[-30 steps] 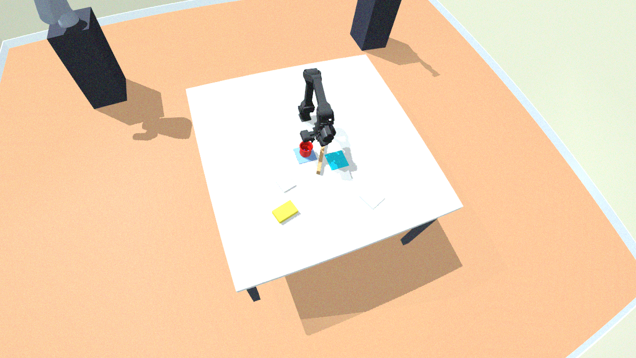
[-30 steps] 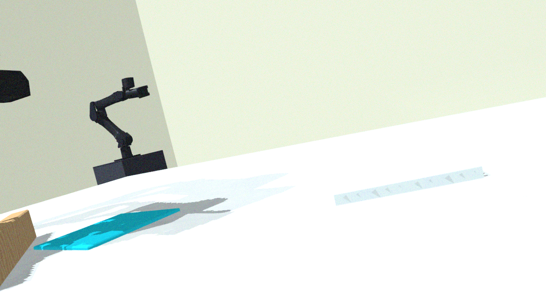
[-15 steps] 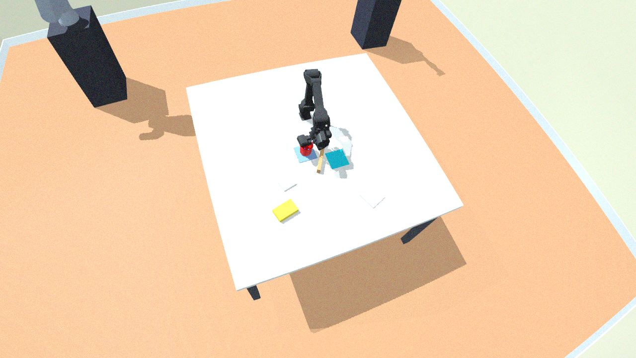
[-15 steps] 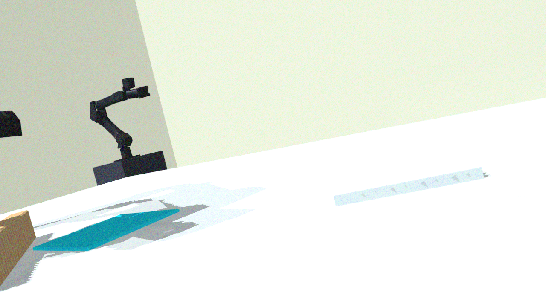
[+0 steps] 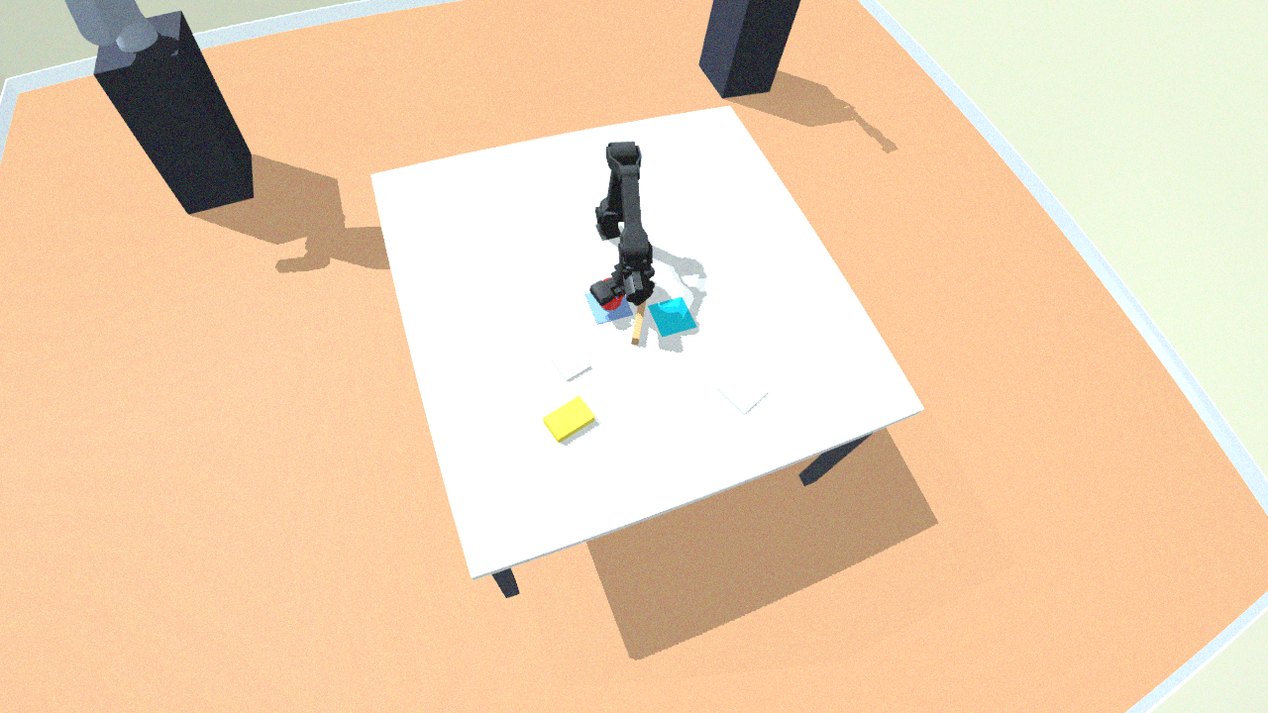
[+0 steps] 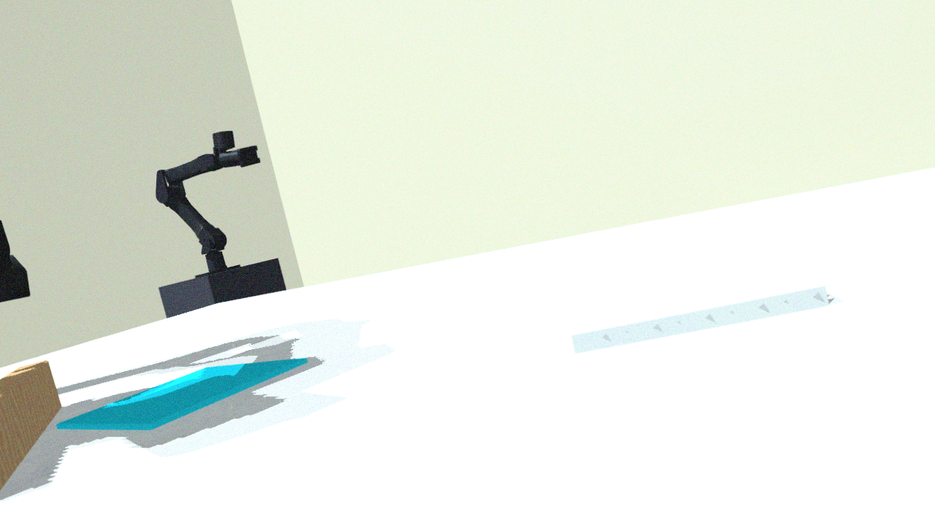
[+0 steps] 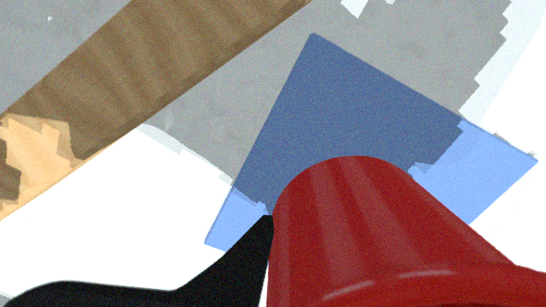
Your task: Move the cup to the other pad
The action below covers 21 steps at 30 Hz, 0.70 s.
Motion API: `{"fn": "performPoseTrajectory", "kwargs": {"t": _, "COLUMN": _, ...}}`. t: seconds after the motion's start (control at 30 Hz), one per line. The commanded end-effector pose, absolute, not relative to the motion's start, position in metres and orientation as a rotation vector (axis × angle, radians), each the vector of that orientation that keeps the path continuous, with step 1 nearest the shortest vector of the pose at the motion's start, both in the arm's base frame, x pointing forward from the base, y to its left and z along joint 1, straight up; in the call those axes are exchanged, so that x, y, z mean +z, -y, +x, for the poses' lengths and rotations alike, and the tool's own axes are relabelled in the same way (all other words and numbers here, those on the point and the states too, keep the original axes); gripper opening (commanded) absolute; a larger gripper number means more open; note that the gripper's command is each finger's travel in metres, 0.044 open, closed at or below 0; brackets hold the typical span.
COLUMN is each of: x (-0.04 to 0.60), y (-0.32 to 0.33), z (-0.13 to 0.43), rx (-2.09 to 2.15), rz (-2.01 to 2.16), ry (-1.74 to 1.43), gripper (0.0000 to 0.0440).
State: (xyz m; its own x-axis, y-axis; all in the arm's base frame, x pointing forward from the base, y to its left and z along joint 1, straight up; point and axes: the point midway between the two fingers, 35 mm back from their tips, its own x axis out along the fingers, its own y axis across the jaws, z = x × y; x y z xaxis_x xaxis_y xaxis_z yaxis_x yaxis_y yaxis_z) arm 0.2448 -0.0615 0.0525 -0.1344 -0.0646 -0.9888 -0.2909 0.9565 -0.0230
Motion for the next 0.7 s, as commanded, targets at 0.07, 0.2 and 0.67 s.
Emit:
{"fn": "performPoseTrajectory", "kwargs": {"t": 0.07, "x": 0.05, "y": 0.063, "z": 0.248, "rx": 0.272, "rz": -0.327, "ry": -1.688, "gripper": 0.0}}
{"fn": "performPoseTrajectory", "kwargs": {"t": 0.2, "x": 0.056, "y": 0.065, "z": 0.253, "rx": 0.306, "rz": -0.361, "ry": -1.663, "gripper": 0.0}}
{"fn": "performPoseTrajectory", "kwargs": {"t": 0.67, "x": 0.088, "y": 0.064, "z": 0.276, "rx": 0.37, "rz": -0.454, "ry": -1.576, "gripper": 0.0001}}
